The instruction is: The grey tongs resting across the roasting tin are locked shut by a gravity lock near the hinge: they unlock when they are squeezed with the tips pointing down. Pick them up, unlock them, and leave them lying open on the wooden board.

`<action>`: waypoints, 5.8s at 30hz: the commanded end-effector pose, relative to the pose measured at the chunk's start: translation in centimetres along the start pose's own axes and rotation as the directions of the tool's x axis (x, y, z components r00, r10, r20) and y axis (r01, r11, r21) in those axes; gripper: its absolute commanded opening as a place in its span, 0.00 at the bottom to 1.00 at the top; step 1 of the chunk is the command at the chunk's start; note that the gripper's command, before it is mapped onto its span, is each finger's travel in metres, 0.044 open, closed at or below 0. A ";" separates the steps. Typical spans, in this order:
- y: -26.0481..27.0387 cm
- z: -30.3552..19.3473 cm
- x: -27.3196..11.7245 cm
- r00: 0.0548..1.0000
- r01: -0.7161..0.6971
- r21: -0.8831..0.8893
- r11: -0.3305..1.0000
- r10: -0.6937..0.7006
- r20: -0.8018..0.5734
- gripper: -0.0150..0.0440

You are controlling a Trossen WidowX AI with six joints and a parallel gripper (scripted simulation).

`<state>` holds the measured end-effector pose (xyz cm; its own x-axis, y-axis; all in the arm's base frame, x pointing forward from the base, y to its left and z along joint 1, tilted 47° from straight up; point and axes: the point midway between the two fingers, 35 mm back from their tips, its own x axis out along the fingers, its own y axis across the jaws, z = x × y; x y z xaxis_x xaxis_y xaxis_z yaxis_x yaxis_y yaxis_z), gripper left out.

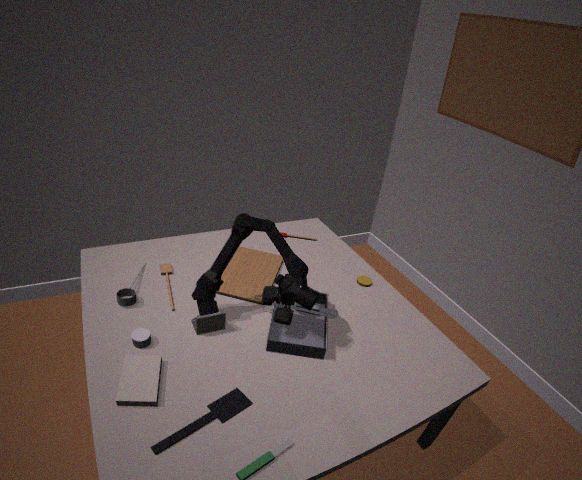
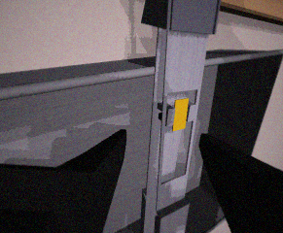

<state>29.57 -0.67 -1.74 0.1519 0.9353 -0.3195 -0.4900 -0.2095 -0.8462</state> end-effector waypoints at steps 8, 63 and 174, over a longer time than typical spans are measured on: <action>-0.1 0.1 1.1 1.000 0.004 -0.001 1.000 -0.004 0.003 0.65; -3.0 0.0 -5.4 0.886 -0.463 -0.006 0.886 0.463 0.010 0.00; -12.0 3.9 -2.8 0.870 0.438 0.460 -0.772 0.493 -0.002 0.00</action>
<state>31.57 0.20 10.18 -0.1239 0.7103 -0.6929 0.1648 0.7033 0.6915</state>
